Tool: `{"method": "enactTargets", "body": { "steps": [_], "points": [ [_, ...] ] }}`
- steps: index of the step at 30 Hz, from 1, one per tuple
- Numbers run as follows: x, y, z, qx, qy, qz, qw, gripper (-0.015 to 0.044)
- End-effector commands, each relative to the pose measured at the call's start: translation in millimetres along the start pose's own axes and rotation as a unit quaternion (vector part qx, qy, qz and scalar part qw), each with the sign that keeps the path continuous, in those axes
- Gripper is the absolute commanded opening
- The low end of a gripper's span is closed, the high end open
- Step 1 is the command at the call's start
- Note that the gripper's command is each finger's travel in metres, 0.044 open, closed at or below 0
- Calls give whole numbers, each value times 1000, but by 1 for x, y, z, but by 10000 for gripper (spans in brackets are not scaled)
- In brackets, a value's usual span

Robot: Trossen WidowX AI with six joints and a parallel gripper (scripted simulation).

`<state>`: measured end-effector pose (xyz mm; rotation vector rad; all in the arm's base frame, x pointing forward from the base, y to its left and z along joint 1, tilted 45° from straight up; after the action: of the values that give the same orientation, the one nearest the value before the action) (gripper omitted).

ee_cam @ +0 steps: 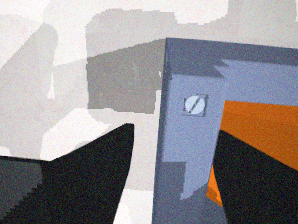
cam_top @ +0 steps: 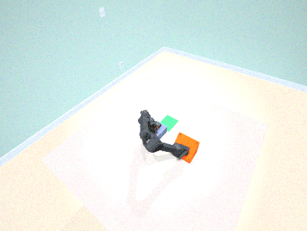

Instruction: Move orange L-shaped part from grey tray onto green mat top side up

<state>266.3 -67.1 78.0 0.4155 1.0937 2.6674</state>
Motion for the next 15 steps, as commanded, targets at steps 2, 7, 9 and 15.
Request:
{"method": "enactTargets", "body": {
  "steps": [2, 7, 9, 15],
  "points": [
    [2, 10, 8, 3, -2, -1, 1000, 180],
    [2, 13, 9, 3, -2, -1, 1000, 180],
    [0, 24, 7, 4, -2, -1, 1000, 180],
    [-3, 91, -1, 6, -3, -1, 1000, 180]
  ]
}}
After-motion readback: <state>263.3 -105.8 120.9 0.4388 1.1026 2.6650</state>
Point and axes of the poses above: the point midway between the two fingers, 35 mm back from their tips, its own y axis back along the fingers, its own z axis across the jaws, x = y × z, the point moved 6 cm from there along y, back along the fingers, and after that the axes turned 13 degrees about -y, right-handed, at the moved point
